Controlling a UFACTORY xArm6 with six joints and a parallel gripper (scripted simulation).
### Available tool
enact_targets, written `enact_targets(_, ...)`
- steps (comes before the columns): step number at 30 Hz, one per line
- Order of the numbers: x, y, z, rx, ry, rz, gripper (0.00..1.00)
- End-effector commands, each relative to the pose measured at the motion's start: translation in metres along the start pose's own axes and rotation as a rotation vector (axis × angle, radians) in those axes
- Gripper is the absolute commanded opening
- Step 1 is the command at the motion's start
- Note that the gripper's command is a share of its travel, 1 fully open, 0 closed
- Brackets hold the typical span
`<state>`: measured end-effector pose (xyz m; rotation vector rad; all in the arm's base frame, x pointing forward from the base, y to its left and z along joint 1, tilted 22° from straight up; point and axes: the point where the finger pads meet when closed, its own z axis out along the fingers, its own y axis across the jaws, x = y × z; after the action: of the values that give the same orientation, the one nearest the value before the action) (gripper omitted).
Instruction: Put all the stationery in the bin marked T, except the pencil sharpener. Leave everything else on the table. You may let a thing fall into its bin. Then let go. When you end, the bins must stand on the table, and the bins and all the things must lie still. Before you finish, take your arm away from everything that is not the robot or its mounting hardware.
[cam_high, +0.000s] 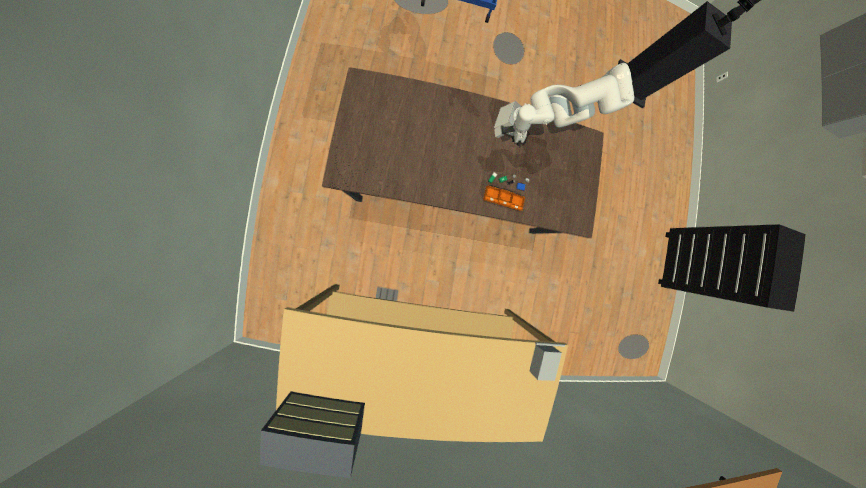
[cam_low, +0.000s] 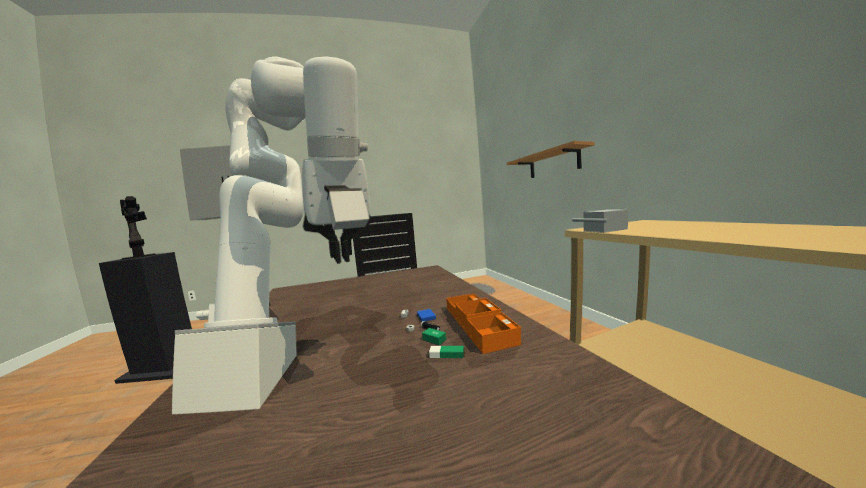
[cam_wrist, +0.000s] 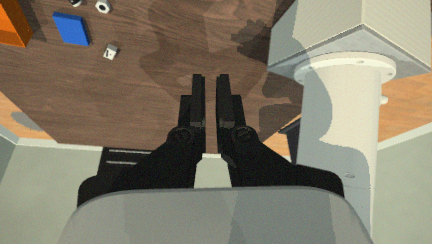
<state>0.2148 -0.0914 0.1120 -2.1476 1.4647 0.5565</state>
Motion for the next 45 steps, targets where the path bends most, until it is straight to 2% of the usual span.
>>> enact_targets(1,0.006,-0.023,-0.002,-0.018,0.037,-0.153,0.07)
enact_targets(3,0.007,-0.024,-0.002,-0.027,0.051,-0.218,0.07)
enact_targets(5,0.008,-0.041,-0.002,-0.037,0.065,-0.285,0.07)
enact_targets(8,0.008,-0.050,-0.002,-0.050,0.084,-0.384,0.07)
enact_targets(10,0.008,-0.050,-0.002,-0.050,0.084,-0.384,0.07)
enact_targets(11,0.008,-0.059,-0.001,-0.062,0.100,-0.469,0.07)
enact_targets(14,0.007,-0.077,0.000,-0.073,0.113,-0.545,0.07)
enact_targets(17,0.007,-0.080,0.000,-0.086,0.130,-0.642,0.07)
enact_targets(24,0.000,-0.120,0.004,-0.120,0.165,-0.878,0.07)
enact_targets(27,0.000,-0.120,0.004,-0.124,0.170,-0.911,0.07)
enact_targets(29,-0.005,-0.136,0.006,-0.138,0.183,-1.014,0.07)
enact_targets(34,-0.014,-0.161,0.010,-0.159,0.203,-1.170,0.07)
enact_targets(36,-0.014,-0.161,0.010,-0.162,0.205,-1.190,0.07)
enact_targets(39,-0.024,-0.181,0.015,-0.179,0.220,-1.321,0.07)
enact_targets(45,-0.024,-0.181,0.015,-0.180,0.221,-1.327,0.07)
